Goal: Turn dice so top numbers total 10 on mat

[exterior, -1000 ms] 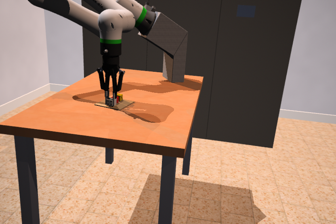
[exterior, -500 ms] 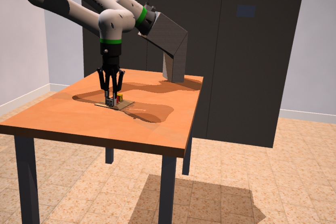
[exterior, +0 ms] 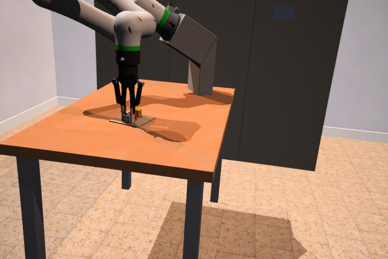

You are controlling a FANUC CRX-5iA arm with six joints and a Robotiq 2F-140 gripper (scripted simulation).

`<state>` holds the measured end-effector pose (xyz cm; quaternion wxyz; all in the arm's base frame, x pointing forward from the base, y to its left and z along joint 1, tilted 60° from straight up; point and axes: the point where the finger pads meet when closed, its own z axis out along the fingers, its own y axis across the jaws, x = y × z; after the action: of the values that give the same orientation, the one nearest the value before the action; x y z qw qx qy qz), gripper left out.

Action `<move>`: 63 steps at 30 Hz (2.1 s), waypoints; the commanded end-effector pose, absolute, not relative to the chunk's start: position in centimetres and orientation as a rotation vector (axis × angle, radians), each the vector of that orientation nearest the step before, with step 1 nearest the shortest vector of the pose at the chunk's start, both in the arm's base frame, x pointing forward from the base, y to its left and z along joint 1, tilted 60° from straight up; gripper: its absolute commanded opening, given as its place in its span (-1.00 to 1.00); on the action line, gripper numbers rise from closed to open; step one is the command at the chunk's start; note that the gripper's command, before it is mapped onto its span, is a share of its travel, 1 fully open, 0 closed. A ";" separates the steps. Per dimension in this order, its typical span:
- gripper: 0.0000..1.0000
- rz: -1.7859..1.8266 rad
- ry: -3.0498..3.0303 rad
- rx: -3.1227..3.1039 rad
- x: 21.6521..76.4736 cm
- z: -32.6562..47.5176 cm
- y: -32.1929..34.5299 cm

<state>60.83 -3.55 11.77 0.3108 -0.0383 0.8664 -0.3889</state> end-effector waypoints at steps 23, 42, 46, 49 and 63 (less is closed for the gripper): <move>-0.68 -1.026 2.288 -0.101 61.0 11.6 -3.7; -0.68 -1.026 2.288 -0.101 61.0 11.6 -3.7; -0.68 -1.026 2.288 -0.101 61.0 11.6 -3.7; -0.68 -1.026 2.288 -0.101 61.0 11.6 -3.7; -0.44 -1.026 2.288 -0.101 61.0 11.6 -3.7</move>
<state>61.00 -3.73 11.62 0.3108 -0.0383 0.8664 -0.3889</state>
